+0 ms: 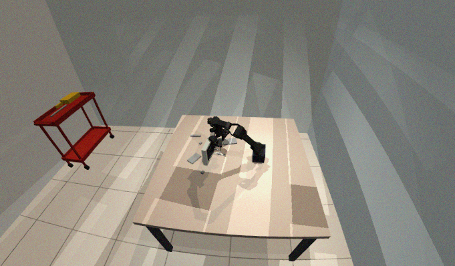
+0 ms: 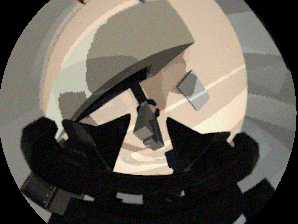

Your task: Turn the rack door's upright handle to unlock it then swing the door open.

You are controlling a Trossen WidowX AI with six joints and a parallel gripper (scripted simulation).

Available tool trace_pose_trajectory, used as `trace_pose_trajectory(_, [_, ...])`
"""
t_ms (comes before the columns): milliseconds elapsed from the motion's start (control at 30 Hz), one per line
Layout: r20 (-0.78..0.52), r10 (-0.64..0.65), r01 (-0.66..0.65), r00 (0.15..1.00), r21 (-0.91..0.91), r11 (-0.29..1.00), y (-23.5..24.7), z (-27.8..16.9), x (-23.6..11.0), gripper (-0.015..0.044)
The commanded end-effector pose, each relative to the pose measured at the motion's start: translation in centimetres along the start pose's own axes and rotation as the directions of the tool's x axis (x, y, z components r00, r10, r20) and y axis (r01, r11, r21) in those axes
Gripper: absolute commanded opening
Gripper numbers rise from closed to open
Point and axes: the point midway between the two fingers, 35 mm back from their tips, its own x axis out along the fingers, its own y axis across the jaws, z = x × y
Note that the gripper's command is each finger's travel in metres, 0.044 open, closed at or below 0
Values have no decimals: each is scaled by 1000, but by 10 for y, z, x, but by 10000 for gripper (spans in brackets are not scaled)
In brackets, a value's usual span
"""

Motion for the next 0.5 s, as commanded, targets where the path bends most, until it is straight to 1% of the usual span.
trace_pose_trajectory(0, [-1,2,-2,1000,-256,967,0,0,0,281])
trace_pose_trajectory(100, [-1,2,-2,1000,-396,918,0,0,0,281])
trace_pose_trajectory(233, [-1,2,-2,1000,-569,822,0,0,0,281])
trace_pose_trajectory(467, [-1,2,-2,1000,-815,580,0,0,0,281])
